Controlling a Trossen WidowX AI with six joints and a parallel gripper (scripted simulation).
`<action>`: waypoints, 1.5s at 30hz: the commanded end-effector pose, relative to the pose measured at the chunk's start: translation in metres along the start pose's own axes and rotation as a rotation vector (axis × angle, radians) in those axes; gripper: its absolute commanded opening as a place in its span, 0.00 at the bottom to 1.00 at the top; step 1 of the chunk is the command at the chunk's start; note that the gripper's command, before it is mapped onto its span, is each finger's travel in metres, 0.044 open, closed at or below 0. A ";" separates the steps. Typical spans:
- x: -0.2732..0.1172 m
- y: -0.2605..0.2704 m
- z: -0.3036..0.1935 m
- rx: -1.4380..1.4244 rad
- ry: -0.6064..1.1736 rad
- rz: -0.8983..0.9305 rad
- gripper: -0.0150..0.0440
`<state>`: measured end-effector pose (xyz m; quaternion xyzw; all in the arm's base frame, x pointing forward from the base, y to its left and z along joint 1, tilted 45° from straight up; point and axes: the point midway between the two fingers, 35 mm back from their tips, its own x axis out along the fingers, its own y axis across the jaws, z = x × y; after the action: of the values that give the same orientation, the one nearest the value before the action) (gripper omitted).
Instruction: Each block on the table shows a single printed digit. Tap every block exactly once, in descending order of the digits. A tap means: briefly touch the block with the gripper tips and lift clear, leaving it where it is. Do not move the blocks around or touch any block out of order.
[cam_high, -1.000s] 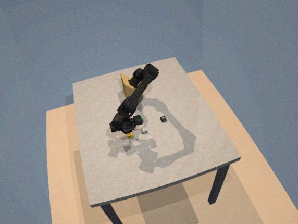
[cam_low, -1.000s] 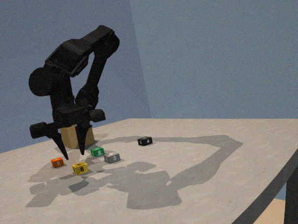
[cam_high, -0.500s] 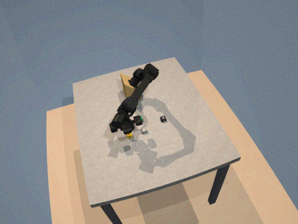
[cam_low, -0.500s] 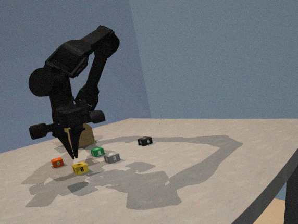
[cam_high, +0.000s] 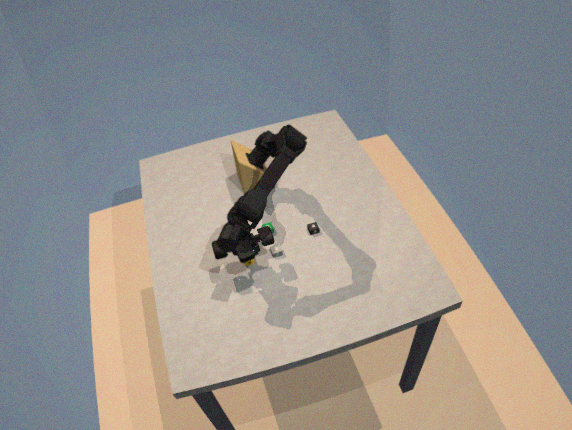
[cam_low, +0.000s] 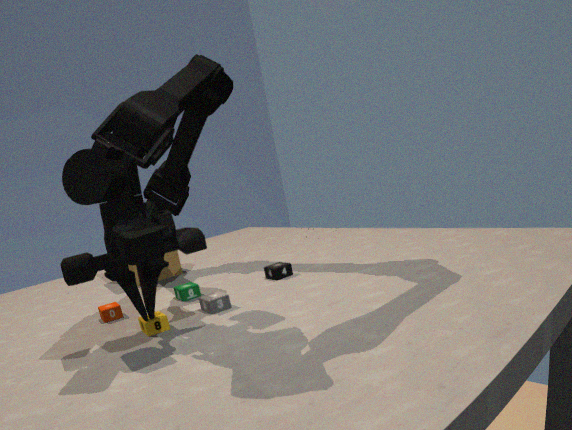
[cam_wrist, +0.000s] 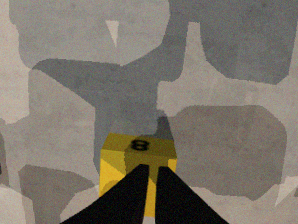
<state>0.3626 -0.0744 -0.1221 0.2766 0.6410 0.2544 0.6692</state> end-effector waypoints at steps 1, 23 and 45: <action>0.003 0.000 -0.001 0.009 0.002 0.006 0.29; -0.108 -0.001 -0.002 0.009 0.003 0.002 0.29; -0.066 0.089 -0.108 0.015 0.006 0.004 0.29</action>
<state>0.2530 -0.0736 0.0008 0.2808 0.6415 0.2471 0.6698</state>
